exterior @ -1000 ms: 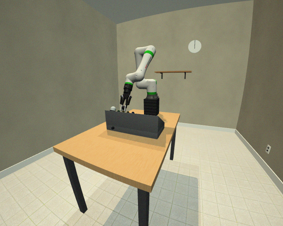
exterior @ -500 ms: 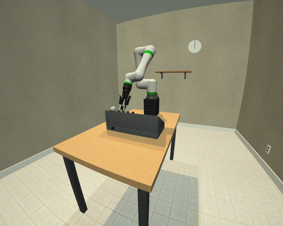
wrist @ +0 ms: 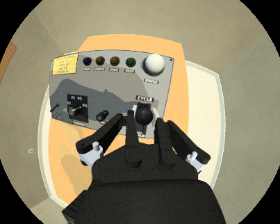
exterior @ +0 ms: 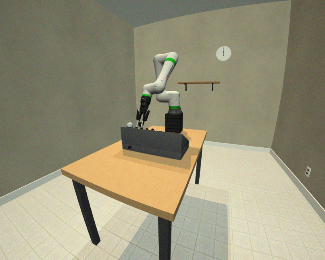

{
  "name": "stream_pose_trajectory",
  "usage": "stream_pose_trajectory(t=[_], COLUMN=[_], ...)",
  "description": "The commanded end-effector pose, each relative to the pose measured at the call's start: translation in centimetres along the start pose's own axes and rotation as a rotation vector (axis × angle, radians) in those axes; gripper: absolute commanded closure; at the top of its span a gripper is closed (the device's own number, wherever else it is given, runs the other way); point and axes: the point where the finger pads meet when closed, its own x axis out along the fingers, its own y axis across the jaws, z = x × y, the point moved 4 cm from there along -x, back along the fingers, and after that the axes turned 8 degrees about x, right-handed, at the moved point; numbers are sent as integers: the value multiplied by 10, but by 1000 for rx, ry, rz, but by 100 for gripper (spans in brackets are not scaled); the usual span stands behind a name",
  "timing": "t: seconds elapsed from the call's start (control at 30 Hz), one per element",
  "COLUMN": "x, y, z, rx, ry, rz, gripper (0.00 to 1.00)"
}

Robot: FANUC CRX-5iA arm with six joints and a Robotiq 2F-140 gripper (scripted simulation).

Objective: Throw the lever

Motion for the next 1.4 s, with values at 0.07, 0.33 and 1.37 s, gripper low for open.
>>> stream_pose_trajectory(t=[0.07,0.33,1.37], x=[0,0,0], y=[0,0,0], z=[-1,-1,-1], rx=[0,0,0], ry=[0,0,0], rz=[0,0,0], gripper=[100,100,56])
